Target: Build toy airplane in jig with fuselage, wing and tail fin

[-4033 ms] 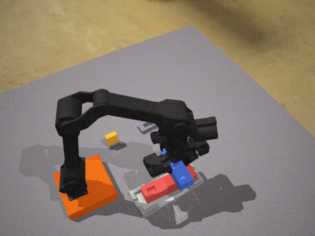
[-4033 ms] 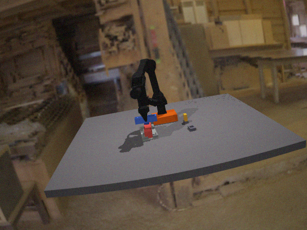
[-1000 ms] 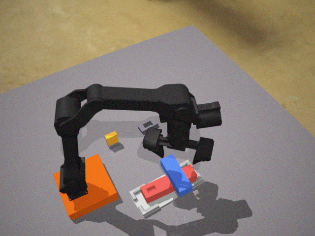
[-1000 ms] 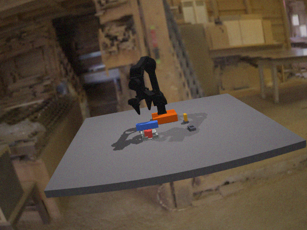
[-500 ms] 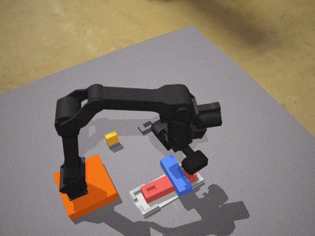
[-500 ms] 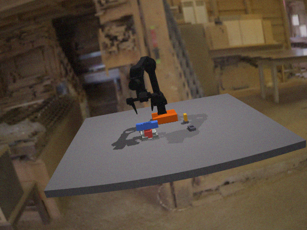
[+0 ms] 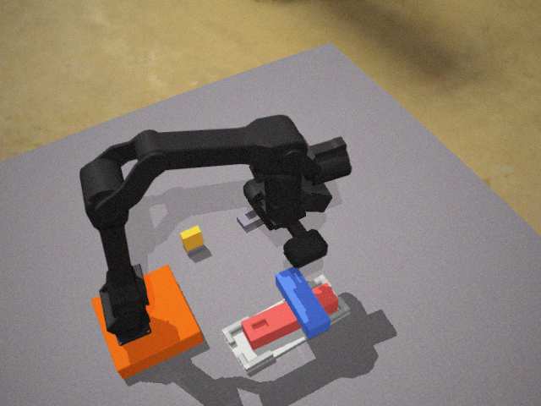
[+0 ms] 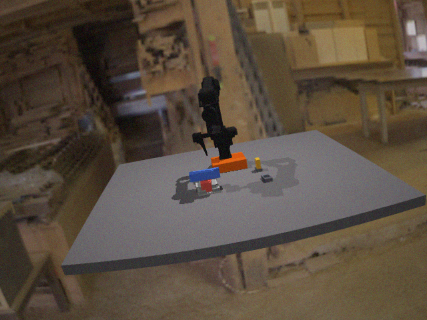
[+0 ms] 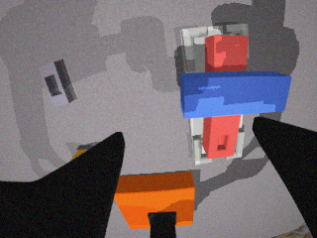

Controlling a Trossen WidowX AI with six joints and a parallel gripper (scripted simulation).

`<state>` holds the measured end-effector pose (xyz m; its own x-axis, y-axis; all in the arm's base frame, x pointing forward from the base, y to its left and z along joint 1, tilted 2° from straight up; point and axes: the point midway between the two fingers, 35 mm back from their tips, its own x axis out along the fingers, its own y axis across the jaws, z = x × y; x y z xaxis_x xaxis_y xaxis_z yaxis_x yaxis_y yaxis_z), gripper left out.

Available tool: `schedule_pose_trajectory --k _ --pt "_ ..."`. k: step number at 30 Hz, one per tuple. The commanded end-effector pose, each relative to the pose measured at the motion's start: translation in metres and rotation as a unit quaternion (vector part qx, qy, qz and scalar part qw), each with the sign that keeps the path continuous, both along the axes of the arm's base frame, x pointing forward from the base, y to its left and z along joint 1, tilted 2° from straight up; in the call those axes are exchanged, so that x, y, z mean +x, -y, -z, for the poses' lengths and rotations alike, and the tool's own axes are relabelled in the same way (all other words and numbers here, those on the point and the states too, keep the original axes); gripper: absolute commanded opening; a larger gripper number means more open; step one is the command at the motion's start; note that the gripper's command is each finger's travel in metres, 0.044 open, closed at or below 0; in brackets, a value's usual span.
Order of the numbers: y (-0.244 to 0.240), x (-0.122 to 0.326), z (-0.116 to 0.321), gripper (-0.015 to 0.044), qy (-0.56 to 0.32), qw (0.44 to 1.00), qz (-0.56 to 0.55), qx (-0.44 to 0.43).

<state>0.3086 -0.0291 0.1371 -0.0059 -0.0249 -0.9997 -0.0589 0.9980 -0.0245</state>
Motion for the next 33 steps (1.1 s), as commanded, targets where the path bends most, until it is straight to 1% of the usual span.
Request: schedule_pose_trajectory --k 1,7,13,16,23,28,33 --pt "-0.062 -0.022 -0.003 0.044 0.004 1.0 -0.001 0.004" --pt "-0.106 -0.052 -0.003 0.044 0.009 1.0 -0.022 -0.012" --pt "-0.16 -0.105 0.002 0.044 0.004 1.0 -0.009 0.002" --pt "-0.176 -0.129 0.004 0.044 -0.001 1.0 -0.001 0.007" --pt "-0.177 -0.131 0.006 0.044 -0.001 1.0 -0.001 0.007" --pt "-0.176 -0.131 0.058 0.044 -0.001 1.0 -0.001 0.007" --pt "-0.176 -0.132 0.061 0.044 -0.001 1.0 -0.001 0.007"
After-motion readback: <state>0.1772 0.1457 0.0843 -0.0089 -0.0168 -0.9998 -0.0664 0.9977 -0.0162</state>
